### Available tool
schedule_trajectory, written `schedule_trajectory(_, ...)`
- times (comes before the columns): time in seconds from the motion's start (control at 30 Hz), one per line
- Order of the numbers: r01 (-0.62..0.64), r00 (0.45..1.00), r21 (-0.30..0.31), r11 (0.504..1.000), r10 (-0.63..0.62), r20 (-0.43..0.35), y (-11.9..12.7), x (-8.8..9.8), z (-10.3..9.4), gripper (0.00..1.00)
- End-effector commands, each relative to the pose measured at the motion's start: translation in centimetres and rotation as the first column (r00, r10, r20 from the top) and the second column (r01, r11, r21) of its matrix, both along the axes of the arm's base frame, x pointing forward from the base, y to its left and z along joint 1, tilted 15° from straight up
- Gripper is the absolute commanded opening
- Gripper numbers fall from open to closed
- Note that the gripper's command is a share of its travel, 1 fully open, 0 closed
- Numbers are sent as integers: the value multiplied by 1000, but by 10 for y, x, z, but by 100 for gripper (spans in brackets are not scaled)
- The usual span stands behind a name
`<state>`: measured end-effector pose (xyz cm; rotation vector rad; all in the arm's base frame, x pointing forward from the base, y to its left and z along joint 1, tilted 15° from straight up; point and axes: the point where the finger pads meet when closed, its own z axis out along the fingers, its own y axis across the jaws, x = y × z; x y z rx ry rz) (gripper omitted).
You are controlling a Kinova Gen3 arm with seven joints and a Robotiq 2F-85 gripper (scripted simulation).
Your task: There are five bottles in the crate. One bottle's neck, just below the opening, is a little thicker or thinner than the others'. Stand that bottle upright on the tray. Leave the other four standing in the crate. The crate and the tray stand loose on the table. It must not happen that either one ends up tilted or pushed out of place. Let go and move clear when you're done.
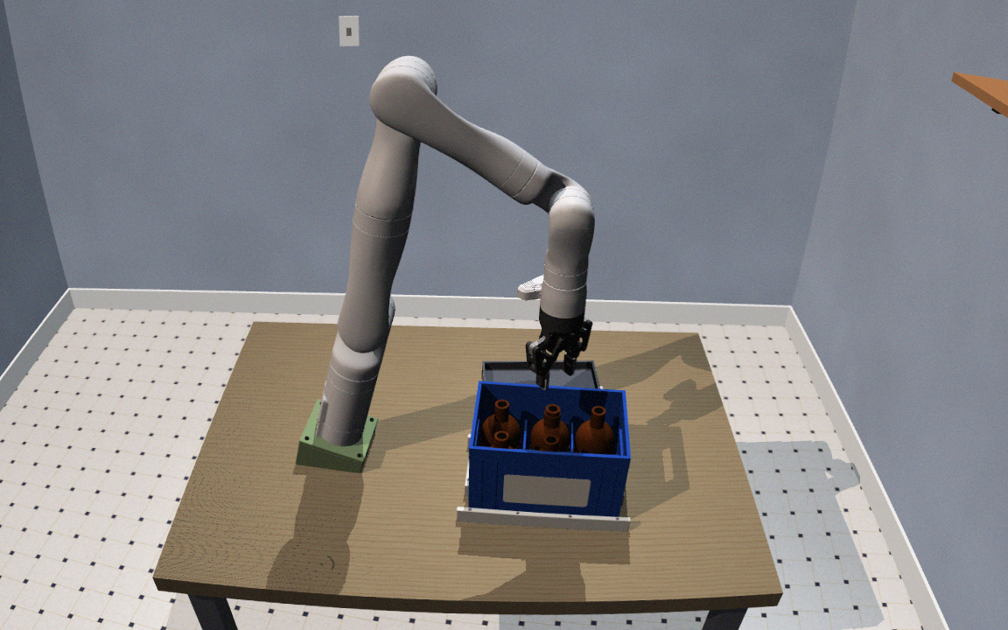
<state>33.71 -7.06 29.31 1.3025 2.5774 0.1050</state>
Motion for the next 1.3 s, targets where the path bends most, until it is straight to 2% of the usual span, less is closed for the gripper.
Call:
schedule_trajectory(0.0,0,1000,0,1000,0,2,0,0,1,0)
schedule_trajectory(1.1,0,1000,0,1000,0,2,0,0,1,0)
schedule_trajectory(1.17,0,1000,1,1000,0,2,-4,4,2,0)
schedule_trajectory(1.27,2,1000,6,1000,-2,1,-23,21,8,0)
